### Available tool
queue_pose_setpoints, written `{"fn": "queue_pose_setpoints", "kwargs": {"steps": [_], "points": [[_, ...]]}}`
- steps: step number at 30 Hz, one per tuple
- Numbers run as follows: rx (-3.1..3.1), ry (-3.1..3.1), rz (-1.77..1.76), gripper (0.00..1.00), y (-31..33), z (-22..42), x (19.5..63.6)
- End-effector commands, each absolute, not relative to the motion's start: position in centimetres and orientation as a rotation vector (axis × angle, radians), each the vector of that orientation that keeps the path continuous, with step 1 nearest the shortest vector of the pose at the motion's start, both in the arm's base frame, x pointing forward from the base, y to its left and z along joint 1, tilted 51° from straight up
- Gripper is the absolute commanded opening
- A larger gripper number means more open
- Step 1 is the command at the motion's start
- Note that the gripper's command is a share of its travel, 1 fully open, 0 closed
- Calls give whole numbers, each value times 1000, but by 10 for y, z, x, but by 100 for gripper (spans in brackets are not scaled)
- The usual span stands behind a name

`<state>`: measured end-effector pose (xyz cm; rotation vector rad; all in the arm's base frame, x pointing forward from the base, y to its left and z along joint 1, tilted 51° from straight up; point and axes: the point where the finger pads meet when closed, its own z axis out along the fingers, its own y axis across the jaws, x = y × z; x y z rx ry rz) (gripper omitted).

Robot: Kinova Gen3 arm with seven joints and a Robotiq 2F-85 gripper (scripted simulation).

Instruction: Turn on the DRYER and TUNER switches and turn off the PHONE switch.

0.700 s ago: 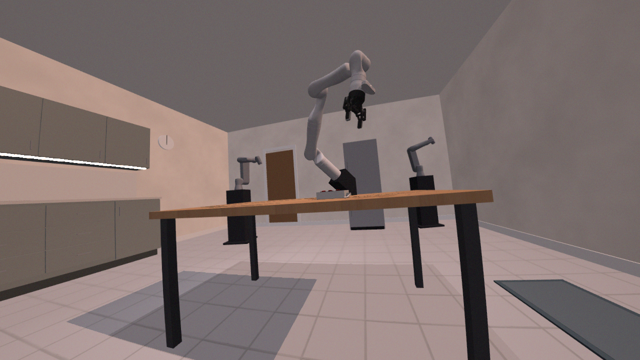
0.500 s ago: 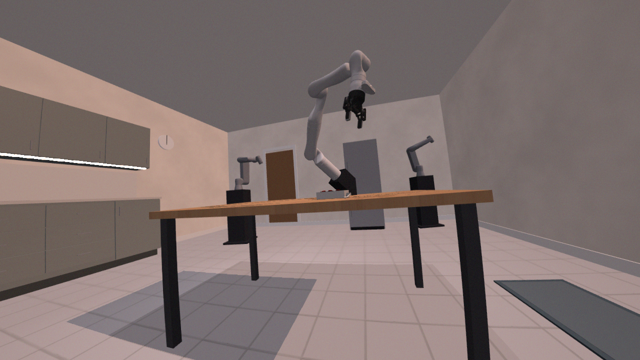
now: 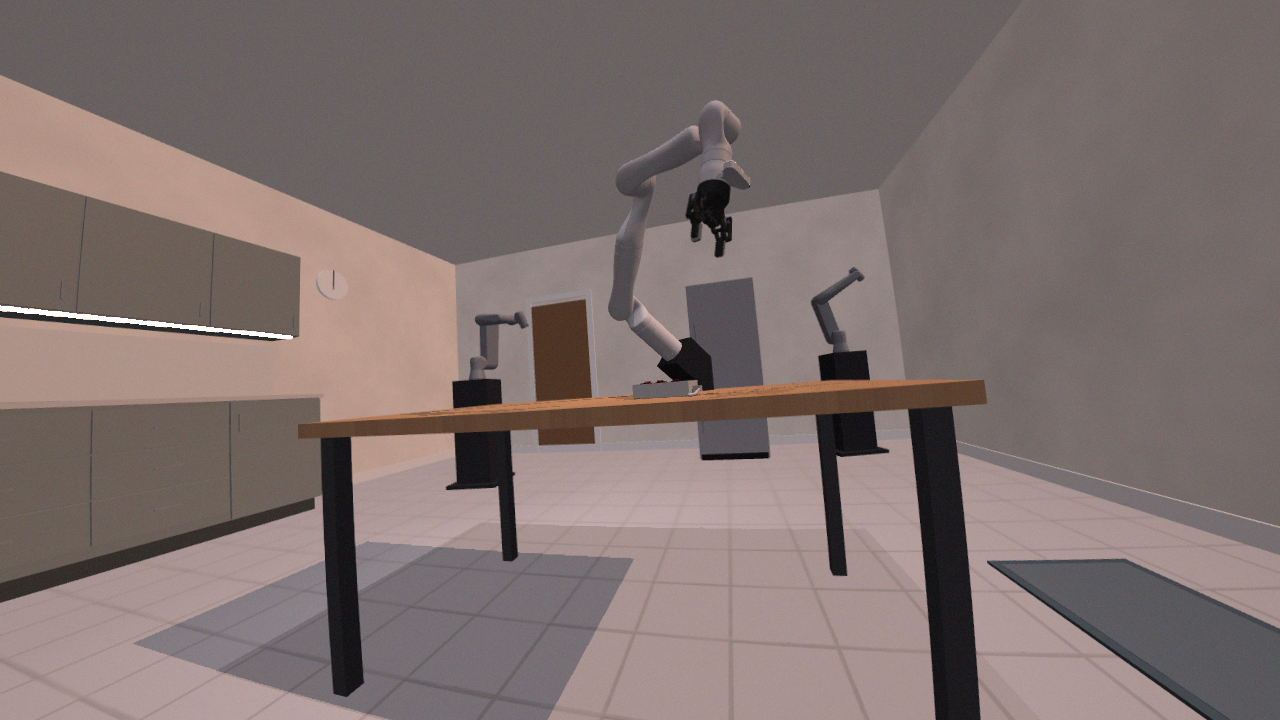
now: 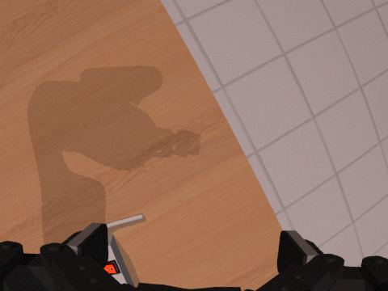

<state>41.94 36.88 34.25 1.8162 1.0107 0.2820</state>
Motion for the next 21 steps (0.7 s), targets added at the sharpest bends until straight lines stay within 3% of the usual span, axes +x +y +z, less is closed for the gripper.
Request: {"fn": "queue_pose_setpoints", "kwargs": {"steps": [1, 13, 21], "points": [[1814, 1014, 281, 100, 368, 343, 420], [1748, 1091, 217, 100, 331, 345, 436], [1610, 1263, 86, 100, 263, 339, 455]]}}
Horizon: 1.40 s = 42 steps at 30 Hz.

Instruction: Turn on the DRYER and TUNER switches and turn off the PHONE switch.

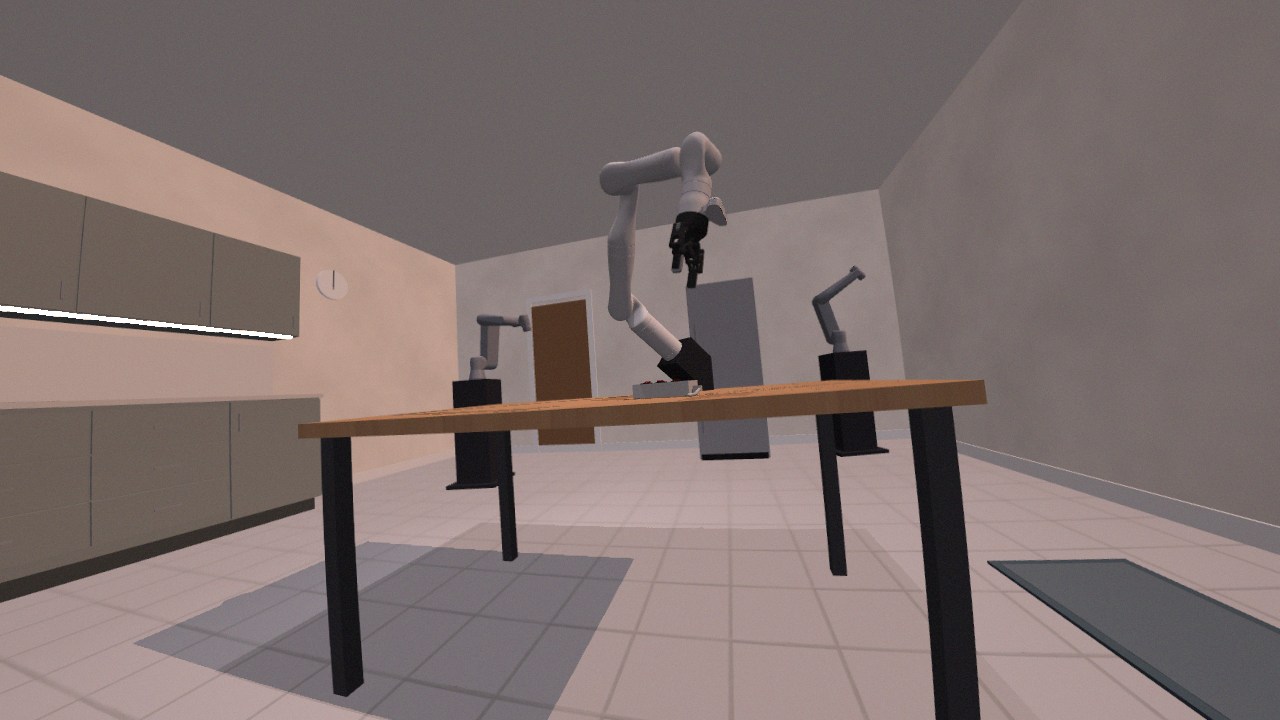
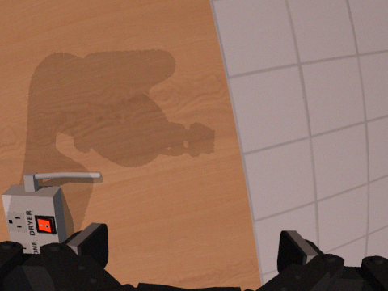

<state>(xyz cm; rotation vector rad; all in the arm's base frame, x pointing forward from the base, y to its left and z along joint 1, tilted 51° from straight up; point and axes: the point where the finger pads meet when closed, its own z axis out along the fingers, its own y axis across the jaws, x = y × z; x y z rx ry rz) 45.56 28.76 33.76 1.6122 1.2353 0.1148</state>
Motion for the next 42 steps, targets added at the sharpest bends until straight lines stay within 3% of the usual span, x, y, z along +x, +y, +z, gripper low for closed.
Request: {"fn": "queue_pose_setpoints", "kwargs": {"steps": [1, 11, 22, 42], "points": [[1587, 1292, 66, 100, 253, 337, 457], [1370, 1573, -107, 100, 170, 308, 455], [1052, 1959, -283, 100, 87, 249, 413], [889, 2138, -340, 100, 56, 219, 380]]}}
